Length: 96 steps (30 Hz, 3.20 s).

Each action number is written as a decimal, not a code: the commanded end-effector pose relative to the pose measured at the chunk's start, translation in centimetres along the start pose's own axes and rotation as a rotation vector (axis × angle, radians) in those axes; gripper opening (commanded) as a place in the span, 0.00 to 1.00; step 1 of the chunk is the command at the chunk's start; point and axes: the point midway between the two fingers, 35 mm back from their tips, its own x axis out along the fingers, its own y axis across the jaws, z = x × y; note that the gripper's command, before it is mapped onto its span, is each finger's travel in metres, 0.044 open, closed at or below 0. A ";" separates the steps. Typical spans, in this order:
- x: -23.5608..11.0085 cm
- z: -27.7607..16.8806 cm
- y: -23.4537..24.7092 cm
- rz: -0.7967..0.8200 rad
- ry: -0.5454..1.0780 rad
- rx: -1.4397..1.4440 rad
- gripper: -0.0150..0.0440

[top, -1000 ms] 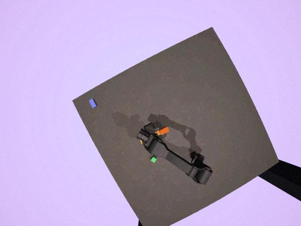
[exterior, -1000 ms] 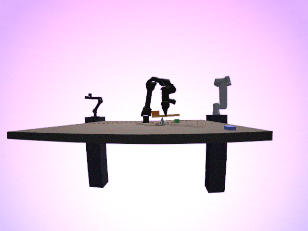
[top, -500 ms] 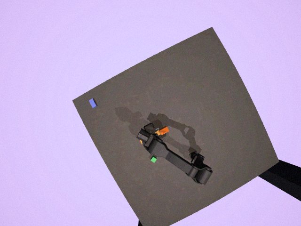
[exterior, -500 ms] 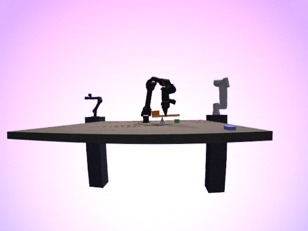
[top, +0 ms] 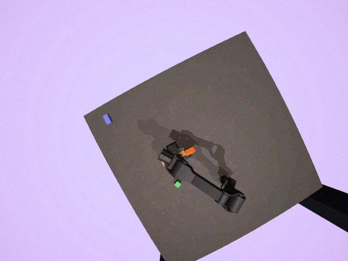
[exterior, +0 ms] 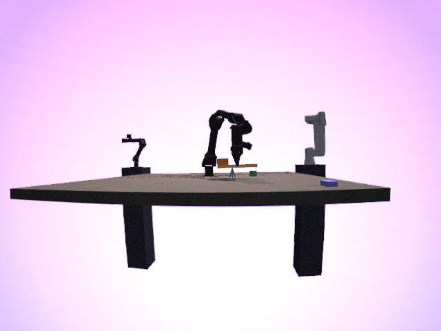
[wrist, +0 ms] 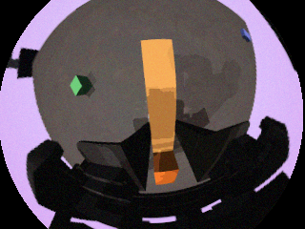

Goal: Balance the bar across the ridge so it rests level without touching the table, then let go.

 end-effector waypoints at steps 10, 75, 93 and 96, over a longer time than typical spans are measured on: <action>0.3 0.0 0.1 0.003 0.000 0.005 0.25; 0.0 0.0 0.0 -0.001 0.000 -0.001 0.54; 0.0 0.0 0.0 -0.001 0.000 -0.001 0.54; 0.0 0.0 0.0 -0.001 0.000 -0.001 0.54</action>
